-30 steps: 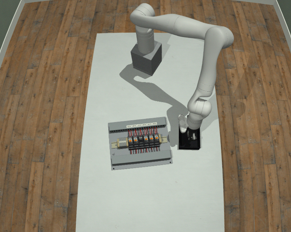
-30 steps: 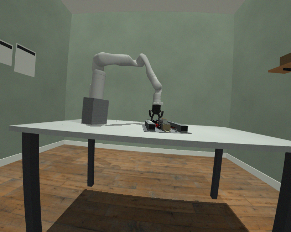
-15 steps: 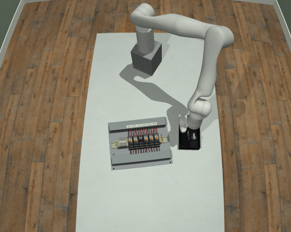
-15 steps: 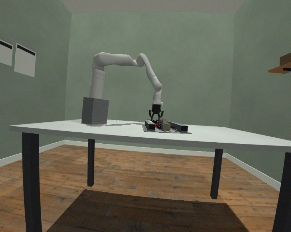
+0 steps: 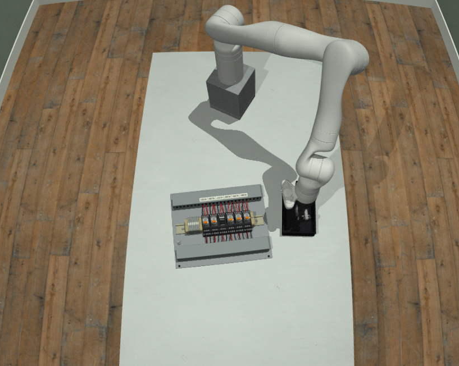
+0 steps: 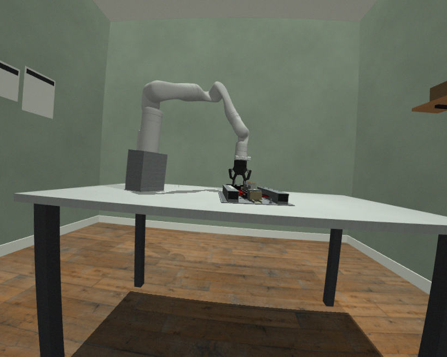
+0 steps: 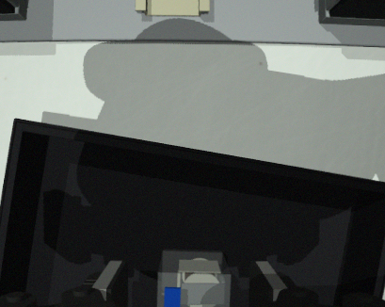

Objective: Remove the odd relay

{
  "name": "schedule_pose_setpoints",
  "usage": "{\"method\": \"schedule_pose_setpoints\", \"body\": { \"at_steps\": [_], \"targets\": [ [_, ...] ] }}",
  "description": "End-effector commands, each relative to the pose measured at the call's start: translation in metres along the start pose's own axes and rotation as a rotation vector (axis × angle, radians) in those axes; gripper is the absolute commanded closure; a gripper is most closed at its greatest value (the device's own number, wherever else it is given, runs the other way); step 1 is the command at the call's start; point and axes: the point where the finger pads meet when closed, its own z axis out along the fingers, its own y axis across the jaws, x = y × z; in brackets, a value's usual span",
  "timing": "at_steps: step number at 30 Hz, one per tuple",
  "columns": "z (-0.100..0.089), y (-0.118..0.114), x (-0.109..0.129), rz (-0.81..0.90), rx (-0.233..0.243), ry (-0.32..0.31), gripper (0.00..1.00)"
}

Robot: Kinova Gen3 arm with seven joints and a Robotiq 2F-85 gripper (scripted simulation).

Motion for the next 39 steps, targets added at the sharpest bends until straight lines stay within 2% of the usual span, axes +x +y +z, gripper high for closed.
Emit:
{"method": "schedule_pose_setpoints", "body": {
  "at_steps": [1,39],
  "targets": [
    [-0.002,-0.001,0.000,0.000,0.002,-0.001,0.39],
    [-0.018,-0.001,0.000,0.000,0.002,-0.001,0.39]
  ]
}}
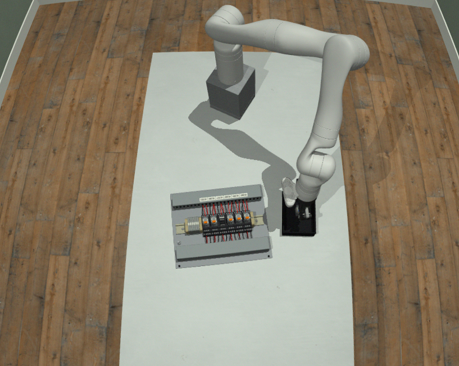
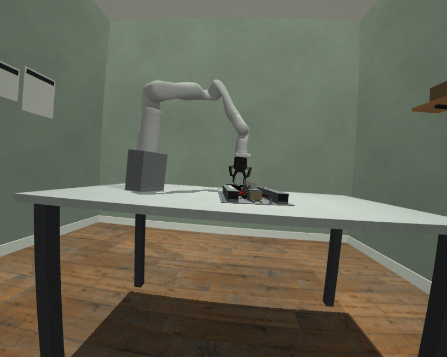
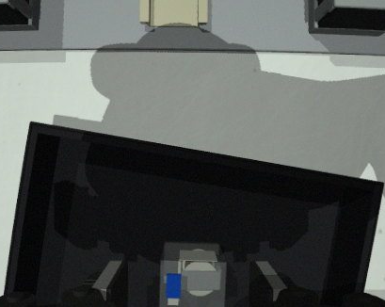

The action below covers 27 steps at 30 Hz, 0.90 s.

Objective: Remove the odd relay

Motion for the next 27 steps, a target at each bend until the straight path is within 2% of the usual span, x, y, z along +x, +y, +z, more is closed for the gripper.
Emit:
{"method": "schedule_pose_setpoints", "body": {
  "at_steps": [1,27],
  "targets": [
    [-0.0022,-0.0007,-0.0004,0.000,0.002,-0.001,0.39],
    [-0.0098,-0.0007,-0.0004,0.000,0.002,-0.001,0.39]
  ]
}}
